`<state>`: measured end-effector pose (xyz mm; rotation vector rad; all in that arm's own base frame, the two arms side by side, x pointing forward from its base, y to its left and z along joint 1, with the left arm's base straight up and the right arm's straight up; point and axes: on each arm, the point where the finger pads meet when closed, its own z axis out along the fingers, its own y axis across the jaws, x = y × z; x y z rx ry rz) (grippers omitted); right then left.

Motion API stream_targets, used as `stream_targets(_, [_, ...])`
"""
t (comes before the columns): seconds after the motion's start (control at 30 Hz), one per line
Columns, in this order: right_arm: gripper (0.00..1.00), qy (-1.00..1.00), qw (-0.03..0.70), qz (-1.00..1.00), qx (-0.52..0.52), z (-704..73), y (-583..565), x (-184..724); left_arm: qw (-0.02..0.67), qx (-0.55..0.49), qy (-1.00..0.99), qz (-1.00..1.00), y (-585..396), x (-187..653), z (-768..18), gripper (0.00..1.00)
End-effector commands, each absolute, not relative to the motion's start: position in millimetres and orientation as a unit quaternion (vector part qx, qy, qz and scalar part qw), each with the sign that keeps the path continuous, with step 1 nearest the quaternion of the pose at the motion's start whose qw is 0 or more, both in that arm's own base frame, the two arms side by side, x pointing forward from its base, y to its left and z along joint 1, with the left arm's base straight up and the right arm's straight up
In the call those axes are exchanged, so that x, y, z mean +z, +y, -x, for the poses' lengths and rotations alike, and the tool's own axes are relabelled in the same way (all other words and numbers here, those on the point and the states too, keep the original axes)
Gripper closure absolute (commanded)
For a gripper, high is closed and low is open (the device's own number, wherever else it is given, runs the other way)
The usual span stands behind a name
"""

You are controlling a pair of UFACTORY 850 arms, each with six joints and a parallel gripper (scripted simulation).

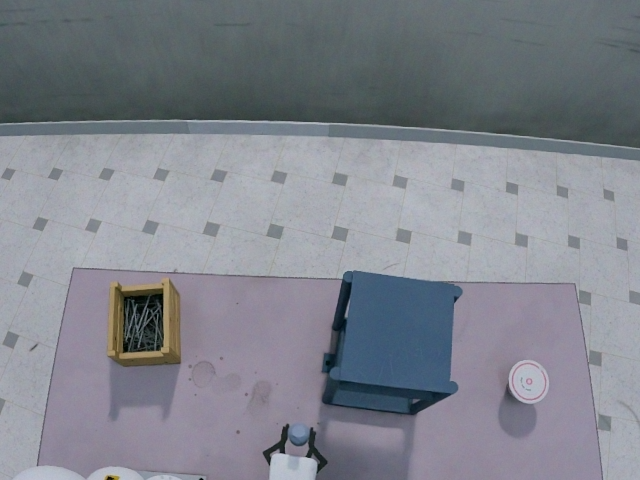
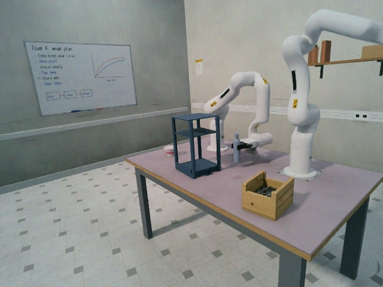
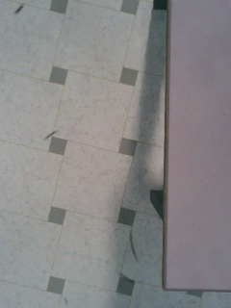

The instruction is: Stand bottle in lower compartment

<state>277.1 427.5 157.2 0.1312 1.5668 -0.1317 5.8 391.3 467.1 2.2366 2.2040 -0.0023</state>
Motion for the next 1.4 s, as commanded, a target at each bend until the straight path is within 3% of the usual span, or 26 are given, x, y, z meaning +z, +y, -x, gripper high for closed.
stream_targets(0.0, [1.0,0.705,0.705,-0.059,-0.059,-274.2,411.7,157.7,0.0,0.0,0.702,-0.712,391.8,468.0,-5.8,0.0])
stream_targets(1.37, [1.0,0.705,0.705,-0.059,-0.059,-256.3,305.4,157.5,0.0,0.0,0.702,-0.712,391.8,468.0,-5.8,0.0])
